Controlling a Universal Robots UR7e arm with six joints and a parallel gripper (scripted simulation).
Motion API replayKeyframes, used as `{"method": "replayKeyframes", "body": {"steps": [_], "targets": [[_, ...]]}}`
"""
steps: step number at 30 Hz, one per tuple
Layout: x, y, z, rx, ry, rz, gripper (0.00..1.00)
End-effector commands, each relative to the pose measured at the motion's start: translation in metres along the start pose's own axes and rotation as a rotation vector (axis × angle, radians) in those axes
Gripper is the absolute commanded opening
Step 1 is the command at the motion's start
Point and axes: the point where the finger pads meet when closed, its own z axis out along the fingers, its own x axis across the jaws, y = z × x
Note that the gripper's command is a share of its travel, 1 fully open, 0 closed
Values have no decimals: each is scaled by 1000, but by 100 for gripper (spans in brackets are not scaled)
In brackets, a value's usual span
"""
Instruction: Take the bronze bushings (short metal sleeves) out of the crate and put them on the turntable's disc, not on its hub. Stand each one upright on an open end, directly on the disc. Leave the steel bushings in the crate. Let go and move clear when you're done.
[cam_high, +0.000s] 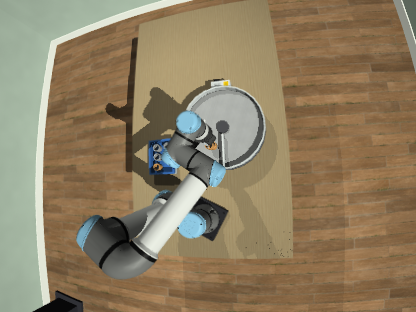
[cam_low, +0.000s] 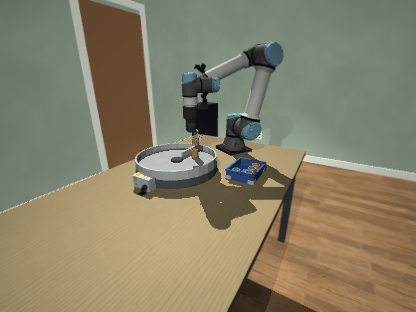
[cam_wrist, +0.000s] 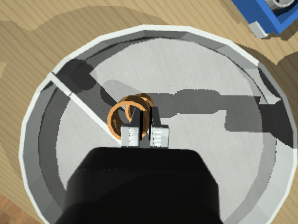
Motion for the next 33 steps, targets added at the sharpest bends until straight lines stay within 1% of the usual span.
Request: {"method": "replayKeyframes", "body": {"steps": [1, 9, 16, 18, 26, 33], "targets": [[-13, 17, 0, 0, 3, -2, 0], [-39, 49, 0, 0, 3, -2, 0], [-56, 70, 0, 0, 3, -2, 0], [-56, 70, 0, 0, 3, -2, 0], [-68, 85, 0, 0, 3, -2, 0], [-71, 89, 0, 0, 3, -2, 0]]}}
